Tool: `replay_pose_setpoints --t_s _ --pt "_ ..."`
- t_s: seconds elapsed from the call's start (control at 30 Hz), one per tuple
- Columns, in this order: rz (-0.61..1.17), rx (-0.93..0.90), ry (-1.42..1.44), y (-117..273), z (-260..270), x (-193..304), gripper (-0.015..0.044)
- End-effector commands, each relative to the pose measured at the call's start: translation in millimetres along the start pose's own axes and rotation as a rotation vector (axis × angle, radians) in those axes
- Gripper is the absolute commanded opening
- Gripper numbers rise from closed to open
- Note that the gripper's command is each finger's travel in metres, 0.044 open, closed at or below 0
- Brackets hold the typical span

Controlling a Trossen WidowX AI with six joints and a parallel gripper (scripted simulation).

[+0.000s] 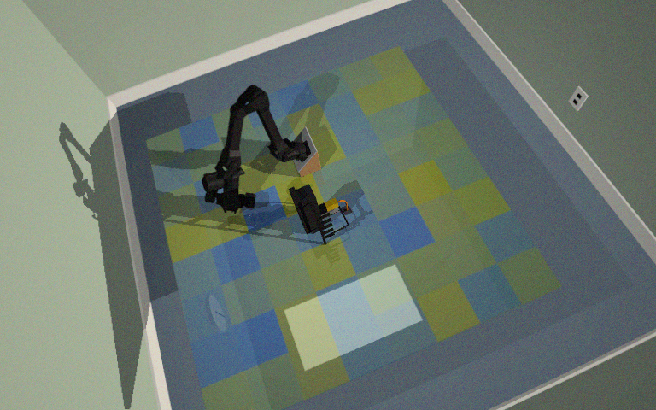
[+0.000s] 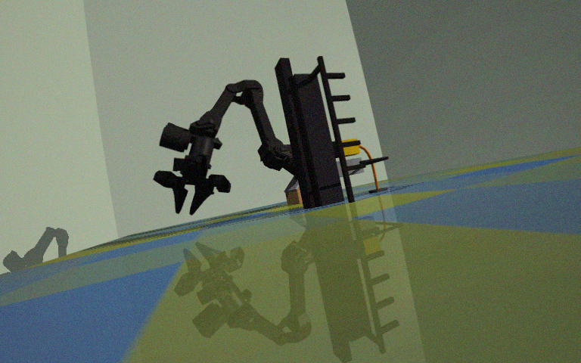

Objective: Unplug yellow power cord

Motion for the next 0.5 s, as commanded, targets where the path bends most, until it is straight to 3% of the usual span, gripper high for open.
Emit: replay_pose_setpoints --t_s 0.0,0.47 --pt "-0.055 -0.063 0.005 -4.2 7.4 -24.9 0.016" --pt "-0.276 -0.323 0.055 5.7 59.4 -128.5 0.016"
Point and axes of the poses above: the point midway between the two fingers, 35 mm back from their tips, its own y axis back along the fingers, its own z axis across the jaws, x = y × z, the point moved 6 cm from there along y, back along the fingers, and after that the axes turned 2 degrees about -y, right-handed, at the moved point
